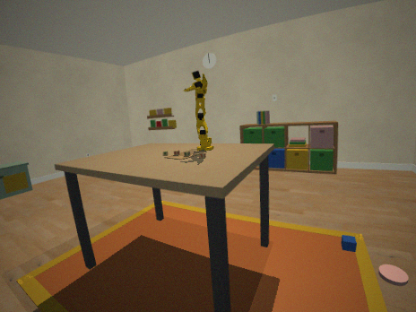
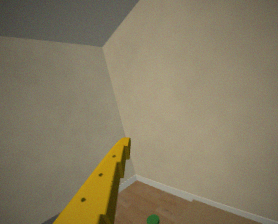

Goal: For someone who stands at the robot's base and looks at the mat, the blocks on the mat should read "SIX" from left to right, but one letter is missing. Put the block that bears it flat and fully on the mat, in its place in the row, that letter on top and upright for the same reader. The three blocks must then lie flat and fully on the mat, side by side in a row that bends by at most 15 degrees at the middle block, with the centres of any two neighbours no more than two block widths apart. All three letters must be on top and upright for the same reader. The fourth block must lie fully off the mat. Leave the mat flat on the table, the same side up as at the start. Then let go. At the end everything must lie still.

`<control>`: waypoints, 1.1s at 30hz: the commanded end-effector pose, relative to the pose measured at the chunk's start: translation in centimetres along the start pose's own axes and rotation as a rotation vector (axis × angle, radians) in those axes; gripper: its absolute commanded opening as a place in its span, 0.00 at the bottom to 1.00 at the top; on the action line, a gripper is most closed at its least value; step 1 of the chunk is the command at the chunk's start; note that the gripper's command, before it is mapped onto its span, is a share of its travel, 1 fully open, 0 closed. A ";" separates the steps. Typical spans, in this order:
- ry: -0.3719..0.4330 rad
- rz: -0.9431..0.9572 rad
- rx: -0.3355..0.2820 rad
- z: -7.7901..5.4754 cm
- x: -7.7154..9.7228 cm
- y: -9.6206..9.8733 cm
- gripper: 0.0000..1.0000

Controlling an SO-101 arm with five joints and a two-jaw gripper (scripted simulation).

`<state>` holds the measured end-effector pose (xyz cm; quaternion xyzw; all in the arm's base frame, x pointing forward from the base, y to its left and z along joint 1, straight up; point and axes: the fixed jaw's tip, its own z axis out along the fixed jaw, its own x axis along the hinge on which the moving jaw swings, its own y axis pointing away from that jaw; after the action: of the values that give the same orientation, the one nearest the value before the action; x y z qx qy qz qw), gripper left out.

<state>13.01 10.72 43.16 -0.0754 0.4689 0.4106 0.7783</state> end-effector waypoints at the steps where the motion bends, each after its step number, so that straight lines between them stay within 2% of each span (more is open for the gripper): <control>1: -0.055 0.001 -0.018 -0.7 -1.5 0.5 1.00; 8: -0.124 0.001 -0.041 -2.2 -3.4 1.1 1.00; 17: -0.141 0.001 -0.047 -2.6 -3.8 1.3 1.00; 25: -0.219 0.001 -0.074 -4.6 -5.8 1.9 1.00; 33: -0.216 -0.003 -0.070 -4.6 -5.7 1.9 1.00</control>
<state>7.46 6.56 45.48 -0.0600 0.3725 0.4322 0.8191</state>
